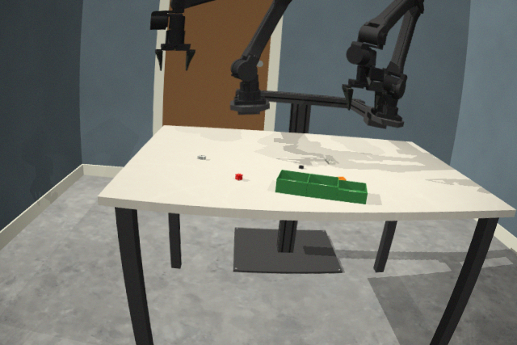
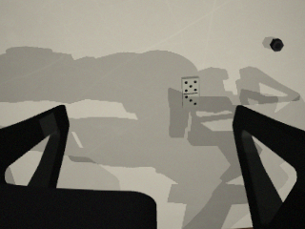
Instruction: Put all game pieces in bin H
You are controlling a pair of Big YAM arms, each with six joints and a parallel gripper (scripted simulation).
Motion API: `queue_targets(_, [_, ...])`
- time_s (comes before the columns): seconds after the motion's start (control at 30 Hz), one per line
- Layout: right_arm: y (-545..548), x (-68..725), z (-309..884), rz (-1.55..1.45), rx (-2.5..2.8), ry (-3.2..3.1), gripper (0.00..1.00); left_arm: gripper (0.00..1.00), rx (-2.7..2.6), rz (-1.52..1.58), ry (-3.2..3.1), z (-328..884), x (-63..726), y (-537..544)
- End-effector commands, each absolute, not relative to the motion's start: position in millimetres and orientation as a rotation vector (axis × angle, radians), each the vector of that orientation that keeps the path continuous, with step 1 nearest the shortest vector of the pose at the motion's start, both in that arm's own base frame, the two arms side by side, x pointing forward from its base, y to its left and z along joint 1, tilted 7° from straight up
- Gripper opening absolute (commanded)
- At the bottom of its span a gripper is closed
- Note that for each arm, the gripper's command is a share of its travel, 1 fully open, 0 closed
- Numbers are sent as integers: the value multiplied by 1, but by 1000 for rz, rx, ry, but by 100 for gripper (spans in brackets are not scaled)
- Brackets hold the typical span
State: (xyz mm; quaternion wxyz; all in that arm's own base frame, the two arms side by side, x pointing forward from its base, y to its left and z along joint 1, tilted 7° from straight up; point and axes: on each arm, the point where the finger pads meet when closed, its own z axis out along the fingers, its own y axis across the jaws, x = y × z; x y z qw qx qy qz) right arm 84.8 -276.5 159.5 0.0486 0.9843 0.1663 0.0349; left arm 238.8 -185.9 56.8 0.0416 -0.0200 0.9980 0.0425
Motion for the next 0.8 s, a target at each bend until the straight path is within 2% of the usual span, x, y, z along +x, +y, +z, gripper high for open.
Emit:
queue_targets(0.0, [-272, 81, 163, 108, 3004, 478, 100, 100, -62, 89, 3022, 73, 255, -205])
queue_targets(0.23, [-272, 81, 163, 108, 3004, 478, 100, 100, 322, 101, 3009, 48, 301, -225])
queue_targets(0.77, [-272, 81, 163, 108, 3004, 478, 100, 100, 339, 105, 3008, -8, 391, -275])
